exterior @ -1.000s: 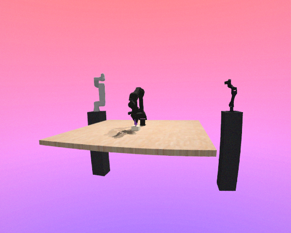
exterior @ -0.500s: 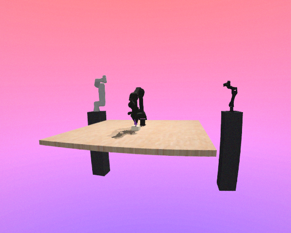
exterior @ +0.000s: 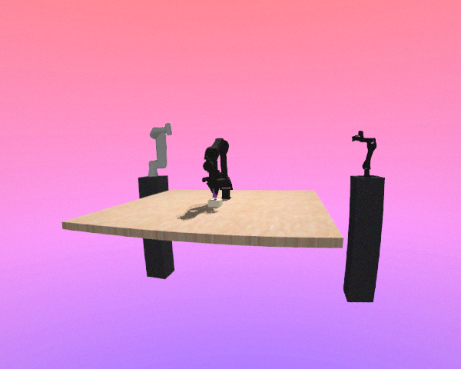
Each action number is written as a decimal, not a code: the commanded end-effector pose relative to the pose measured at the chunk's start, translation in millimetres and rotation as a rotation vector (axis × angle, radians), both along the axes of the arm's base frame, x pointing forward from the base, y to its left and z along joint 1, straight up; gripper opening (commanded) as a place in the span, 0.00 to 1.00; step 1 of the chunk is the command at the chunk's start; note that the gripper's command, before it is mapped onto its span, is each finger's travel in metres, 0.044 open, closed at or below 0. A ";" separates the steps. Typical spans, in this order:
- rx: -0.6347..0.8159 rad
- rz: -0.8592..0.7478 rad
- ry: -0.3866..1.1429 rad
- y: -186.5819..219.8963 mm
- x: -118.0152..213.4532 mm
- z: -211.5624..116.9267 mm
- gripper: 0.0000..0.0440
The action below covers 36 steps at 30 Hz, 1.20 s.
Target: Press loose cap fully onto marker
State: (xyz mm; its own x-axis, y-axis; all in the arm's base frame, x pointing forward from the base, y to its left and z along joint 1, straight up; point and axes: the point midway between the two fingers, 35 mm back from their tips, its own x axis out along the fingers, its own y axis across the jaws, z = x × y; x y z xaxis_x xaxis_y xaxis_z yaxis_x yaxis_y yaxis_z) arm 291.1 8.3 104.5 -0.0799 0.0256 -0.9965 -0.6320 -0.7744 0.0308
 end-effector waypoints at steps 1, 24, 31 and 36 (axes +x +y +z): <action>-0.020 0.007 0.054 -4.9 -7.7 -16.8 0.30; 0.017 0.070 0.039 1.9 -24.6 -9.4 1.00; 0.025 0.082 -0.031 4.1 -19.8 7.1 1.00; 0.031 0.095 -0.080 5.2 -16.1 26.9 1.00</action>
State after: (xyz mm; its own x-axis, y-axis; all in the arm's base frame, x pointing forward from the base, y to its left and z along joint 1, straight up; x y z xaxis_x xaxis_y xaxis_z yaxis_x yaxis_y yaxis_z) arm 271.0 12.2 117.6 -0.0426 0.0443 -0.9981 -0.5660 -0.8243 -0.0125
